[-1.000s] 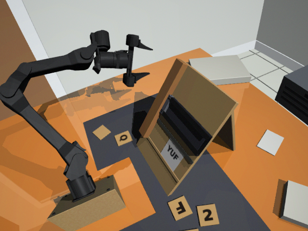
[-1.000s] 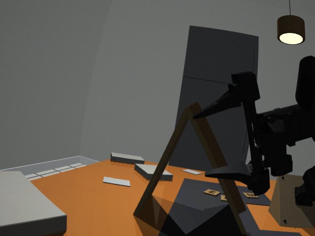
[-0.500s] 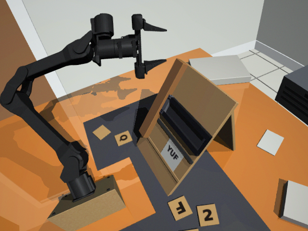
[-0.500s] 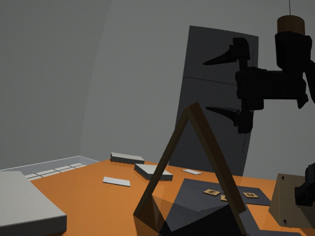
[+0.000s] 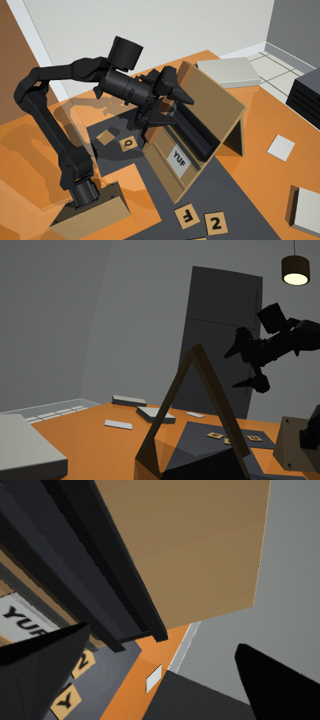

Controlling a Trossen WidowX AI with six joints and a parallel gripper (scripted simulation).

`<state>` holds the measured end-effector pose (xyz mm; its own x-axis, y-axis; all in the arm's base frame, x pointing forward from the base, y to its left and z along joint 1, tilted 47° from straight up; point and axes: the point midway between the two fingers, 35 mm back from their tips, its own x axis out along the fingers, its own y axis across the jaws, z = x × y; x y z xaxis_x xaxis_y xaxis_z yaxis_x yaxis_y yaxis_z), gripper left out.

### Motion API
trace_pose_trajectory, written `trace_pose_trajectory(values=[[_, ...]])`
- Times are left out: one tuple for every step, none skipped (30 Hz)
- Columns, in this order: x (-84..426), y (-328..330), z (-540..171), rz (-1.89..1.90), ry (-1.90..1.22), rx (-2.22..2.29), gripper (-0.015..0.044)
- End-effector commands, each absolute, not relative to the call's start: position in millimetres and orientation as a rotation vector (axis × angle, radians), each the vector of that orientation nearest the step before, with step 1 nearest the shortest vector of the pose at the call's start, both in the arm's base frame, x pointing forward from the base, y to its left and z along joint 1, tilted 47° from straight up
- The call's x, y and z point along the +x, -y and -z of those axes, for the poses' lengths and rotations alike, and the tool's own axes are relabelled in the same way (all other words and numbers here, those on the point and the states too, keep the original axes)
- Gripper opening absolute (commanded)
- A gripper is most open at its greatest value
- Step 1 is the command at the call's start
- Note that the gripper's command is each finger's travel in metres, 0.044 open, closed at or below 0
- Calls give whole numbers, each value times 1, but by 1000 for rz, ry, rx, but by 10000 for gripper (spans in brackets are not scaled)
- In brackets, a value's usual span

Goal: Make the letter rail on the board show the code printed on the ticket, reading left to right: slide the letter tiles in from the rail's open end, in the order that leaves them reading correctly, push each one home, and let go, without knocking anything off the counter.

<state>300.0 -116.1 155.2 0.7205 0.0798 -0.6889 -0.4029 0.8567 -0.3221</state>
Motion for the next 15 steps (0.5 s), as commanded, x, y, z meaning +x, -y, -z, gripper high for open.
trace_pose_trajectory(values=[[260,117,-104,-324,-789,-138,440],[250,115,-94,-329,-794,-51,440],[241,113,-86,-332,-793,37,440],[232,110,-79,-332,-789,127,440],[224,107,-73,-329,-779,218,440],[216,103,-68,-324,-764,319,440],[207,99,-64,-315,-741,426,440],[199,95,-61,-303,-711,534,440],[193,91,-59,-288,-675,642,440],[187,87,-59,-270,-633,748,440],[182,84,-59,-254,-596,831,440],[180,83,-60,-243,-572,880,440],[179,83,-60,-239,-563,896,440],[179,83,-60,-239,-563,896,440],[179,83,-60,-239,-563,896,440]])
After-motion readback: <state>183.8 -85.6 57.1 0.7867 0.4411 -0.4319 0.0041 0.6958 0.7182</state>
